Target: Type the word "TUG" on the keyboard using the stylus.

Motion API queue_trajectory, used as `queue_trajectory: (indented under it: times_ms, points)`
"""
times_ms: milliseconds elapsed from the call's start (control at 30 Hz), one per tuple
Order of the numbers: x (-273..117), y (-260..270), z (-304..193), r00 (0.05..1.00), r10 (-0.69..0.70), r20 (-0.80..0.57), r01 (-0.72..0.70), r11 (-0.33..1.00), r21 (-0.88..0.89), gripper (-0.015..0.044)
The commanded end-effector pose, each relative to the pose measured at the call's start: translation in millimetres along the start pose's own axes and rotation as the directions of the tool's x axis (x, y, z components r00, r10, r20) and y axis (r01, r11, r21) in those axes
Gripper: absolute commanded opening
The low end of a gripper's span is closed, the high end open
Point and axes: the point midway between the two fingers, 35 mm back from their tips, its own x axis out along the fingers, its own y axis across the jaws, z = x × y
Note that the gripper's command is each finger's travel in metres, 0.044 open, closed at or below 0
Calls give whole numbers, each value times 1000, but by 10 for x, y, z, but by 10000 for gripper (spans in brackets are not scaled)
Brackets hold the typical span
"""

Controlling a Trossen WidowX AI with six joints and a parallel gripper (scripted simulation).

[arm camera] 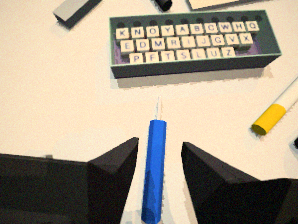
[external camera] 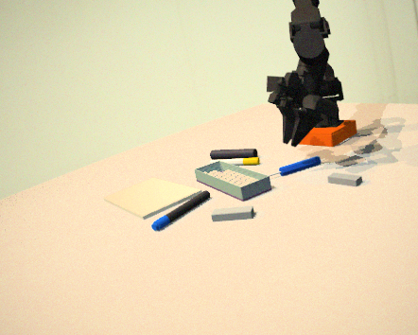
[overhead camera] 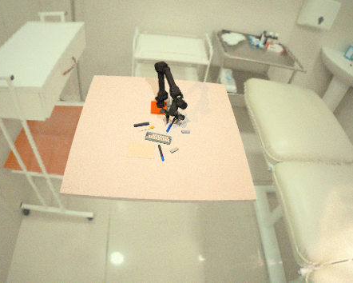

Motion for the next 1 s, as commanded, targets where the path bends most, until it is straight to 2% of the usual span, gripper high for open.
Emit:
queue_trajectory:
  times_ms: [0, 967]
  points:
    - [31, -2, -13, 1000, -1, 4, 1, 1000, 5, 150]
    - [280, -12, -168, 1000, -1, 4, 1, 1000, 5, 150]
